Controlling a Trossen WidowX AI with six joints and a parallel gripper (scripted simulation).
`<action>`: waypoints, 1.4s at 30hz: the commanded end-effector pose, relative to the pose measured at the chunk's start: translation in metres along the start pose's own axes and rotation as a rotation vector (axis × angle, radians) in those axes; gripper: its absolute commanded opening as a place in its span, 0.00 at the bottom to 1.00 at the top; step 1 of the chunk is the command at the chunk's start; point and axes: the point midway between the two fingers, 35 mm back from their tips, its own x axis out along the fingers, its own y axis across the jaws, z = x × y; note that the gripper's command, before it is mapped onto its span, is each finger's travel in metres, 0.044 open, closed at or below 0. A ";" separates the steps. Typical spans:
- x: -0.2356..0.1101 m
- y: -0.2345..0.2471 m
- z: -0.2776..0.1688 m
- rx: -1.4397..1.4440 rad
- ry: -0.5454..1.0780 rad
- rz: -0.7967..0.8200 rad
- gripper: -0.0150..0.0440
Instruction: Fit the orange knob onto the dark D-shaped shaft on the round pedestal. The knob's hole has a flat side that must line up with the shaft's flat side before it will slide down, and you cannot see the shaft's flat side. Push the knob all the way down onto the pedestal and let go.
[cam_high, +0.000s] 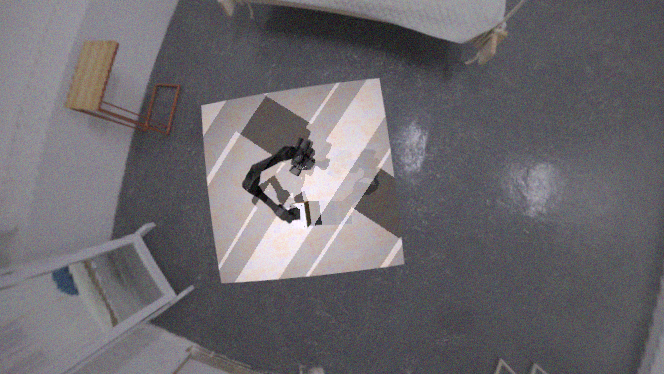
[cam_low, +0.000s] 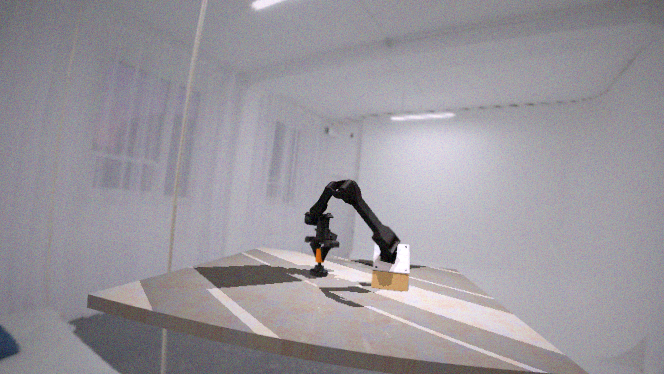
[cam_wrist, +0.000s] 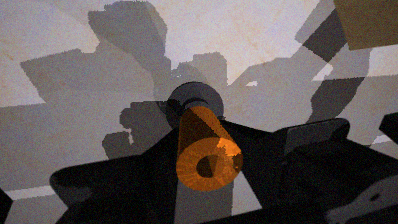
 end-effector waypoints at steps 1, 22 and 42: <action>0.001 -0.001 -0.001 0.004 -0.001 0.002 0.25; 0.005 0.000 -0.001 0.000 -0.001 0.002 0.25; 0.017 -0.001 -0.001 -0.005 -0.004 -0.002 0.25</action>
